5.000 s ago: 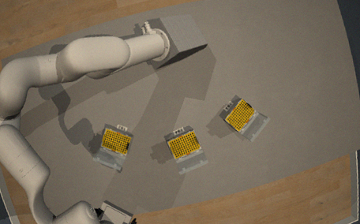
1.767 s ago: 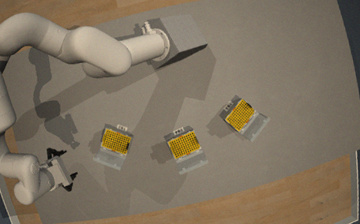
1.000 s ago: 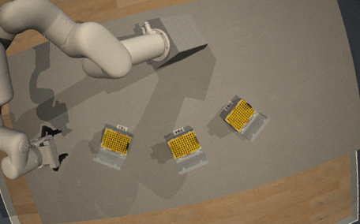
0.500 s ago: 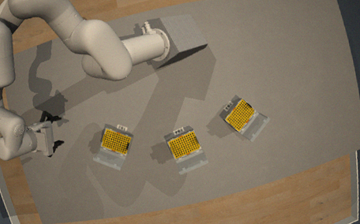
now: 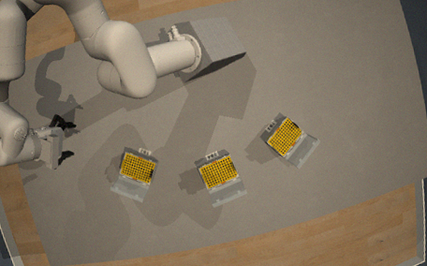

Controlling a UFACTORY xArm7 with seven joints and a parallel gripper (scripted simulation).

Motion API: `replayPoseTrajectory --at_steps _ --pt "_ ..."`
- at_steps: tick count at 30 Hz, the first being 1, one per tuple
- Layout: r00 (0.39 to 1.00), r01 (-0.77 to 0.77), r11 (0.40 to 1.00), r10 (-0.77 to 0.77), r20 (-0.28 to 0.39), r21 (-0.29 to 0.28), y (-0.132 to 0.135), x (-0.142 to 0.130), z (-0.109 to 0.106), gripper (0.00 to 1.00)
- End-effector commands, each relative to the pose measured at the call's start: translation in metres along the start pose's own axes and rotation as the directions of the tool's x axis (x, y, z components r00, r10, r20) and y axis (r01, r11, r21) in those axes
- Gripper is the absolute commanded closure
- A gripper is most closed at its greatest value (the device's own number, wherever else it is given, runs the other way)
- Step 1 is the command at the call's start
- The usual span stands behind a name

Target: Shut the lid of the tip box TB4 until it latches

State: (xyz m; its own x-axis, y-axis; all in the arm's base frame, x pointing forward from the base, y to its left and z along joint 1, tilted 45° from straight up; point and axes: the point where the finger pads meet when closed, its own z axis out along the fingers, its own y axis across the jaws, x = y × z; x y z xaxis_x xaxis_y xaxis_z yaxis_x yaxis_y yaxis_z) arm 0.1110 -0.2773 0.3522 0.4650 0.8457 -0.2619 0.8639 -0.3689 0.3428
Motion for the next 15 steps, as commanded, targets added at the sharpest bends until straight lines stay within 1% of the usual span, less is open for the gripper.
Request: replayPoseTrajectory --at_steps 1,3,6,7,10,13,15 --pt "0.995 -0.093 0.995 0.092 -0.039 -0.030 -0.025 -0.001 0.003 0.00" --pt "0.995 -0.093 0.995 0.092 -0.039 -0.030 -0.025 -0.001 0.003 0.00" --pt "0.981 -0.179 0.982 0.174 -0.084 -0.056 -0.039 0.002 0.007 0.00" --pt "0.979 -0.189 0.980 0.184 -0.089 -0.059 -0.044 0.003 0.008 0.00" --pt "0.979 -0.189 0.980 0.184 -0.089 -0.059 -0.045 0.003 0.008 0.00" --pt "0.956 -0.272 0.958 0.259 -0.139 -0.087 -0.058 0.009 0.013 0.00" --pt "0.954 -0.278 0.956 0.264 -0.143 -0.089 -0.061 0.010 0.013 0.00"
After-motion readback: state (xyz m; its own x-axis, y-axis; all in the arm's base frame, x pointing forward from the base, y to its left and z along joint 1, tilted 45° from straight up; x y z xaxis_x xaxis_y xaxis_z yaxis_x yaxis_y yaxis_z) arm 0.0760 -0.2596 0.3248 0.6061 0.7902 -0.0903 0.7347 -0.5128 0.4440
